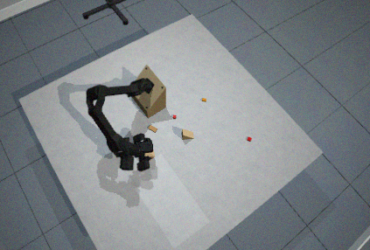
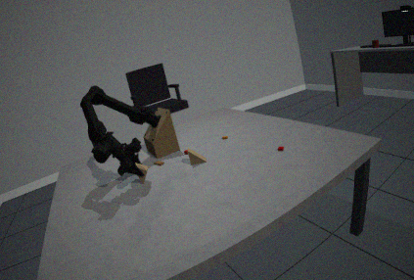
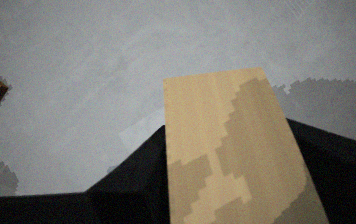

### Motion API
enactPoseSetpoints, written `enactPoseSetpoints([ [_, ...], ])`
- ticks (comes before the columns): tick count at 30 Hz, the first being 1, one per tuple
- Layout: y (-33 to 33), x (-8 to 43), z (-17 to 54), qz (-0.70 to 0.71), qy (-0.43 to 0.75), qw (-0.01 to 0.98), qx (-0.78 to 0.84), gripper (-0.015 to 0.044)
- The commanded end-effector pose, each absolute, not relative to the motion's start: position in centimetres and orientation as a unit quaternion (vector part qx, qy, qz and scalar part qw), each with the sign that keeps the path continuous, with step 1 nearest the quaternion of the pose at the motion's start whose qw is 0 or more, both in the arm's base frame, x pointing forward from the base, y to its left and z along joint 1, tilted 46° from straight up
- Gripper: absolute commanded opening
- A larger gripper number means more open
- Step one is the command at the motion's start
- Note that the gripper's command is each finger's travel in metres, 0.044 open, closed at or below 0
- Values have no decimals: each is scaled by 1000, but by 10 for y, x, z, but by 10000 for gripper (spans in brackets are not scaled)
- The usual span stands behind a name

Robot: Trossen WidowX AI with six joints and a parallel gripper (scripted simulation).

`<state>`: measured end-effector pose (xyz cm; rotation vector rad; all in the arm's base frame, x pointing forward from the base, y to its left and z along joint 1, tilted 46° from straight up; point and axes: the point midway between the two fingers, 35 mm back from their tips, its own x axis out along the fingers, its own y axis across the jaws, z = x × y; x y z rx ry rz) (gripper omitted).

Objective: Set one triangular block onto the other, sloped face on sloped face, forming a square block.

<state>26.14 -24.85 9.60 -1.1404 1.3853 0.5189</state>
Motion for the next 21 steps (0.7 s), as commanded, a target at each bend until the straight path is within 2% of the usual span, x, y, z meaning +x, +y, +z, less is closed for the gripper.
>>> enactPoseSetpoints([
  [1,-253,257,104,247,560,627,-482,0],
  [10,-265,248,112,301,484,687,-451,0],
  [11,-260,251,111,281,515,665,-463,26],
  [21,-260,251,111,281,515,665,-463,289],
])
